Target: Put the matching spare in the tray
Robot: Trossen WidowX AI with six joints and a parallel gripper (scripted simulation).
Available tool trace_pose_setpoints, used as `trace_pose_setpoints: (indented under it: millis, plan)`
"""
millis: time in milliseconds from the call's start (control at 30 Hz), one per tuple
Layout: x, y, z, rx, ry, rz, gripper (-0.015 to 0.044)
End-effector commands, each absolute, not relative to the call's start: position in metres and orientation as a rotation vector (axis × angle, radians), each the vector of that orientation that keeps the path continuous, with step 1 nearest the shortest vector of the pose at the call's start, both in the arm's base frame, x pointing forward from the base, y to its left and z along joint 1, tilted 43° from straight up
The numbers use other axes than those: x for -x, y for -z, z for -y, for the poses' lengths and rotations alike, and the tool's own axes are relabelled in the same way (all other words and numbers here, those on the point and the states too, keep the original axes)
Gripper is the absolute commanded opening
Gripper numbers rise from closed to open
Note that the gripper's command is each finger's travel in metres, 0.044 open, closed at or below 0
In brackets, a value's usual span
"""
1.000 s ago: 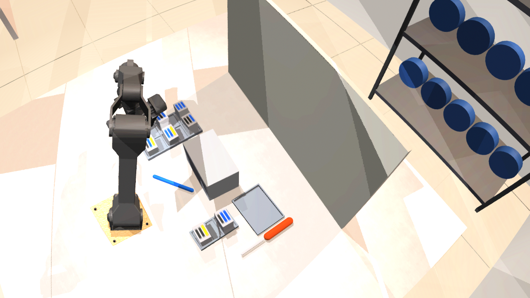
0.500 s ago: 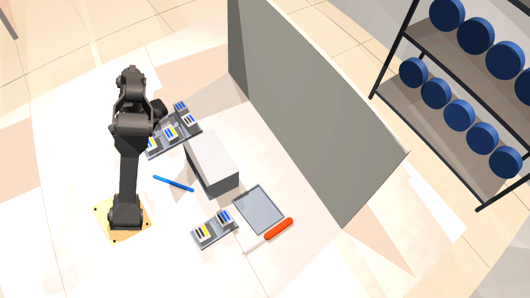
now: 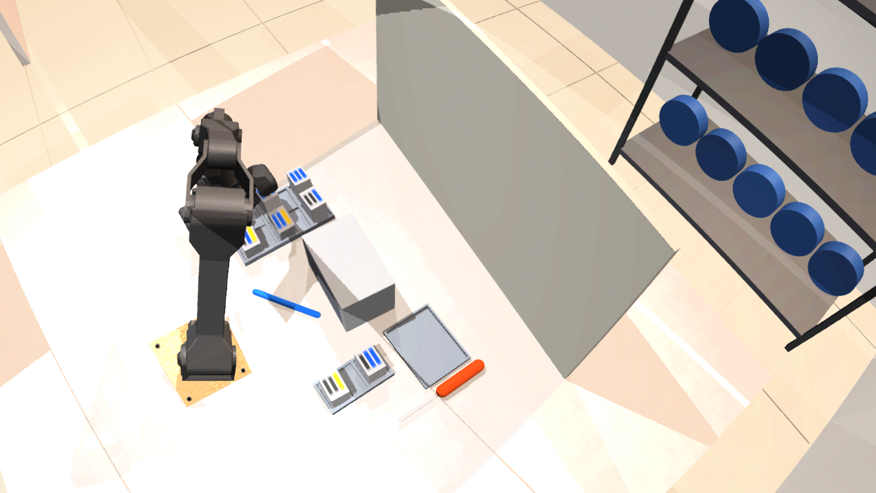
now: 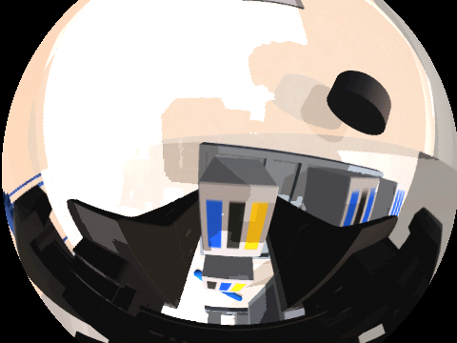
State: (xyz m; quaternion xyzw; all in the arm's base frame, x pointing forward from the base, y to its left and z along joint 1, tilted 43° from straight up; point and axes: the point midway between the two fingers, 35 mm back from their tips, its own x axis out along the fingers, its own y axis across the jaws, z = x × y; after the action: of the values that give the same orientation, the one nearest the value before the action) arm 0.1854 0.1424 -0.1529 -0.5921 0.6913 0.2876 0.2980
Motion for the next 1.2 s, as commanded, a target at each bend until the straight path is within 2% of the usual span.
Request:
trace_pose_setpoints:
  millis: [0,100,233,267,567,933,1167]
  plan:
    - [-0.185,0.153,-0.142,1.573,-0.764,-1.837,0.0135]
    - [-0.185,0.153,-0.142,1.573,-0.764,-1.837,0.0115]
    - [-0.185,0.153,-0.142,1.573,-0.764,-1.837,0.001]
    - [-0.185,0.153,-0.142,1.573,-0.764,-1.837,0.0]
    - [-0.186,0.15,-0.145,1.573,-0.765,-1.836,0.0]
    - [-0.195,0.097,-0.191,1.579,-0.769,-1.836,0.0]
    - [-0.195,0.095,-0.192,1.585,-0.772,-1.832,0.0]
